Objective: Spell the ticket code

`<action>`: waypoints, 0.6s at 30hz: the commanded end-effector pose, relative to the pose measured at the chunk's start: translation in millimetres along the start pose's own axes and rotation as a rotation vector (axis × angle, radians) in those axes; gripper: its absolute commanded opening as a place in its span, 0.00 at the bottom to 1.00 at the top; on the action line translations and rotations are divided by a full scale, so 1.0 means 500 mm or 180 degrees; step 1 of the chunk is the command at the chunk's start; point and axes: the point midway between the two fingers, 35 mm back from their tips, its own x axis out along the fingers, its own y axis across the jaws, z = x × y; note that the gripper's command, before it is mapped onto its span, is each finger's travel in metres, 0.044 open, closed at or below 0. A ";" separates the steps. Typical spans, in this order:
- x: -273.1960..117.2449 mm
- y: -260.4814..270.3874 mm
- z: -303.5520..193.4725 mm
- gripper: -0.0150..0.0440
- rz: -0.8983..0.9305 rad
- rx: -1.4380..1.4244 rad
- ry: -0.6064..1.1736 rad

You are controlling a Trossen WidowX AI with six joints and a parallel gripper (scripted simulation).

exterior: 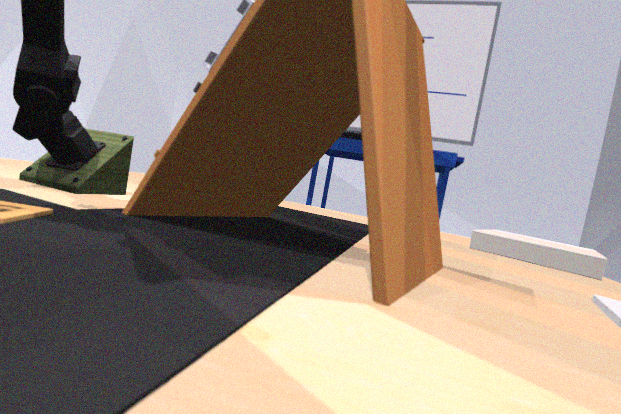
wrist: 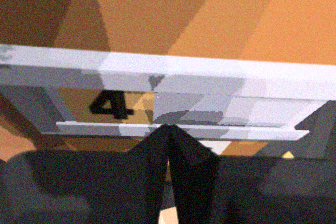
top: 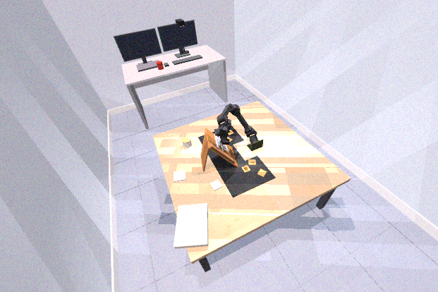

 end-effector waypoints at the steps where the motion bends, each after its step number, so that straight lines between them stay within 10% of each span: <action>1: 0.002 0.000 0.004 0.25 -0.0015 -0.0021 -0.0002; 18: 0.010 -0.003 0.014 0.25 0.0104 0.0030 0.0172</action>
